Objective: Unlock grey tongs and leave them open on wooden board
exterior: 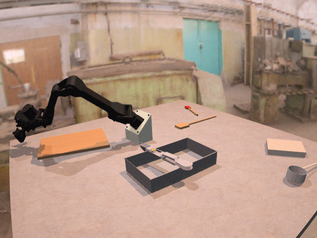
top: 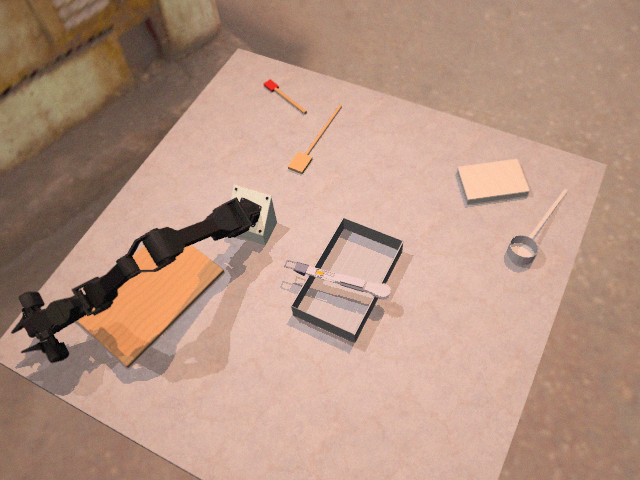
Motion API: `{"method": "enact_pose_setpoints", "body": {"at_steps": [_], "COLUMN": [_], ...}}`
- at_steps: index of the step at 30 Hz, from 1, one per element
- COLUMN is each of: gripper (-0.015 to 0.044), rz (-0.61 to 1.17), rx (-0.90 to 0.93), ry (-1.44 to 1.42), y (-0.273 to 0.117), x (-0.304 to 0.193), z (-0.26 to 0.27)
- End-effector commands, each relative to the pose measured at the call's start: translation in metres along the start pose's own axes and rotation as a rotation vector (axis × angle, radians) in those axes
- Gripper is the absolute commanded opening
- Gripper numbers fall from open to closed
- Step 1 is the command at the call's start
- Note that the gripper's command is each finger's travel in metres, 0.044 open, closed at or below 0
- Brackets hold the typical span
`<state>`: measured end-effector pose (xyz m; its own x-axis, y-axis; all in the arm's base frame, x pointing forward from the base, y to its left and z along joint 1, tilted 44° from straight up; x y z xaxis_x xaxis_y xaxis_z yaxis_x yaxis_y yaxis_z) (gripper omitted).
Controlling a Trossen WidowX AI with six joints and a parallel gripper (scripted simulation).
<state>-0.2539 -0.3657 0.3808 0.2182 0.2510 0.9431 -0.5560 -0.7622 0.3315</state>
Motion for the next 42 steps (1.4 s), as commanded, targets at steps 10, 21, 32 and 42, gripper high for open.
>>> {"method": "enact_pose_setpoints", "body": {"at_steps": [10, 21, 32, 42], "gripper": [0.0260, 0.0260, 0.0260, 0.0260], "rz": [0.028, 0.080, 0.115, 0.280], "rx": [0.279, 0.667, 0.983, 1.260], "ry": [-0.004, 0.124, 0.135, 0.084], "y": [-0.036, -0.110, -0.205, -0.303], "x": [0.026, 0.062, 0.095, 0.105], "z": [0.122, 0.244, 0.321, 0.362]}}
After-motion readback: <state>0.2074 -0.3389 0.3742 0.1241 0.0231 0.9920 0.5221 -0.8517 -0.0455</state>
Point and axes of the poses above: the point midway between the two fingers, 35 mm back from their tips, its own y axis out along the fingers, its own z axis across the jaws, x = y × z, the point moved 7 cm from there along -y, back along the fingers, and after that the axes turned 8 degrees about -y, right-handed, at the moved point
